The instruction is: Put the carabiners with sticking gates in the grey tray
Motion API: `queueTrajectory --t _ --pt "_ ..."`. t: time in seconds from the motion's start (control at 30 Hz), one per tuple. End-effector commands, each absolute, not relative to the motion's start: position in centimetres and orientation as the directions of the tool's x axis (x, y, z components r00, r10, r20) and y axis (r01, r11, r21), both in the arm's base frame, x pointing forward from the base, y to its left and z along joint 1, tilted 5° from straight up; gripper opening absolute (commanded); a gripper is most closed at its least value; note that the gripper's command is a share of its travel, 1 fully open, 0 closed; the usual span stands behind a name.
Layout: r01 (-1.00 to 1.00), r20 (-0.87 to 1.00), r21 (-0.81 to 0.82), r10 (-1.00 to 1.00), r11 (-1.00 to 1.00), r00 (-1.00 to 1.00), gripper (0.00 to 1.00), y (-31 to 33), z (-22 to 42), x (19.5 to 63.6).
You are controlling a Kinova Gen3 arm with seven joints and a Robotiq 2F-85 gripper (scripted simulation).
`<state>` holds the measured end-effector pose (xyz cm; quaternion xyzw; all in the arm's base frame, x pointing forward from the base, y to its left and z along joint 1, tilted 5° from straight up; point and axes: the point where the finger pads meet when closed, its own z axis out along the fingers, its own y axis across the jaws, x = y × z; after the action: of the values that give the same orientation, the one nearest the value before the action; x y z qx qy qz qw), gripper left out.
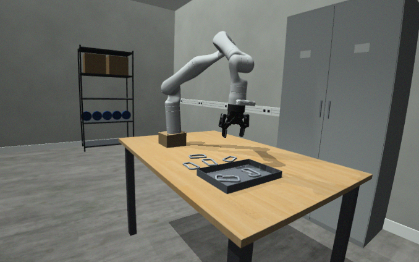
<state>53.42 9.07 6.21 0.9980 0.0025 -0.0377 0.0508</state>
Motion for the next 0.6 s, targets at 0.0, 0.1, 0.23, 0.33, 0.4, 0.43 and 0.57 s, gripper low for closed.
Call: queueTrajectory --t 0.0,0.1,0.23,0.33,0.4,0.43,0.57 --pt "0.006 -0.057 0.094 0.000 -0.996 0.998 1.00 8.5 9.4 49.4" --pt "0.006 -0.057 0.094 0.000 -0.996 0.998 1.00 8.5 9.4 49.4" --pt "0.006 -0.057 0.094 0.000 -0.996 0.998 1.00 8.5 9.4 49.4" --pt "0.003 -0.045 0.095 -0.002 -0.995 0.999 1.00 6.9 12.6 43.6" --pt "0.003 -0.045 0.095 -0.002 -0.995 0.999 1.00 7.0 12.7 43.5" --pt "0.003 -0.045 0.095 -0.002 -0.995 0.999 1.00 7.0 12.7 43.3" --pt "0.003 -0.045 0.095 -0.002 -0.995 0.999 1.00 6.6 13.8 41.6"
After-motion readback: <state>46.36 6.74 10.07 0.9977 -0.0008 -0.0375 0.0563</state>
